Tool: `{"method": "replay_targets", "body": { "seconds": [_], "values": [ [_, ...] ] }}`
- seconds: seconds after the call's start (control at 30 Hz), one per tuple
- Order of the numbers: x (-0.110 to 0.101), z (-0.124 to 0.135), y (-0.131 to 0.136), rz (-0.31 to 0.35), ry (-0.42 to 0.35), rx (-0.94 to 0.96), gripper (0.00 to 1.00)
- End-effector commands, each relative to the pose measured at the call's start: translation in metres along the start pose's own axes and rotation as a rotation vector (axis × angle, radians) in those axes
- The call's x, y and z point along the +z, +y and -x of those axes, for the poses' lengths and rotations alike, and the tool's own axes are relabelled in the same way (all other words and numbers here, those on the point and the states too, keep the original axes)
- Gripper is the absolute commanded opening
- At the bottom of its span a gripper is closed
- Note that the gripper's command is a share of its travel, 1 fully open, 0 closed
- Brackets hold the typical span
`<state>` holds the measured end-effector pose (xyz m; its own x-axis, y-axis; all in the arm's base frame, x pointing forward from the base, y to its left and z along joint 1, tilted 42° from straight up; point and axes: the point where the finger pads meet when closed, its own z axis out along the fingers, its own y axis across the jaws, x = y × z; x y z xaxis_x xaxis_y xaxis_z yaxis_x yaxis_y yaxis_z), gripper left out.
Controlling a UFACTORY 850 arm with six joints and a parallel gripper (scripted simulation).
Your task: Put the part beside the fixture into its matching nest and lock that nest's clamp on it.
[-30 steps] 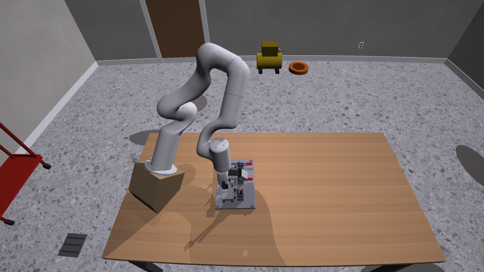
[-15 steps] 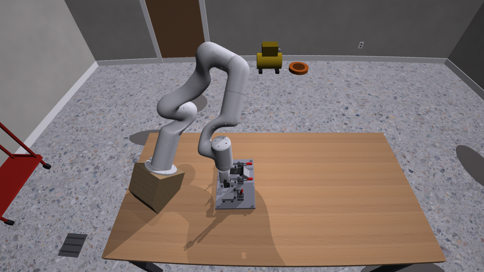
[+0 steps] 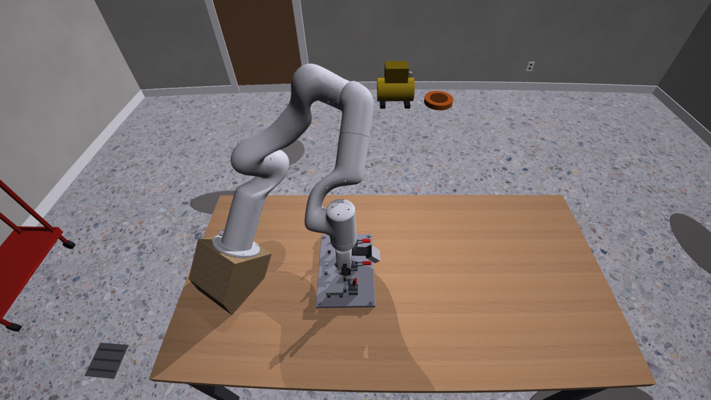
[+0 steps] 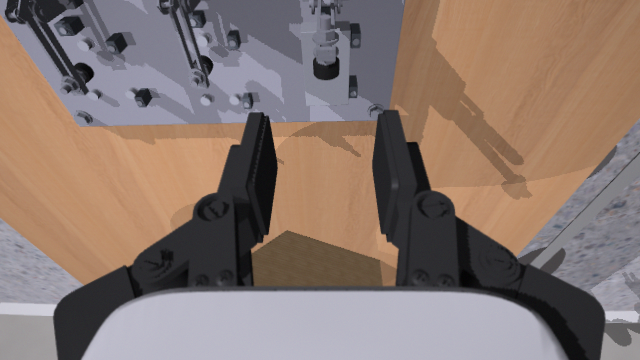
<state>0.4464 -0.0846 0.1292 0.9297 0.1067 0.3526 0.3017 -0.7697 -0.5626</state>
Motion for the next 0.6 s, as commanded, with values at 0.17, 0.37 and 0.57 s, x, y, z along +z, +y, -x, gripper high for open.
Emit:
{"method": "replay_targets", "body": {
  "seconds": [0.17,0.37,0.57],
  "values": [
    [-0.0003,-0.0236,0.0008,0.001,0.0,0.0,0.47],
    [-0.0003,-0.0265,0.0008,0.001,0.0,0.0,0.47],
    [0.0015,-0.0265,0.0008,0.001,0.0,0.0,0.47]
  ]
}}
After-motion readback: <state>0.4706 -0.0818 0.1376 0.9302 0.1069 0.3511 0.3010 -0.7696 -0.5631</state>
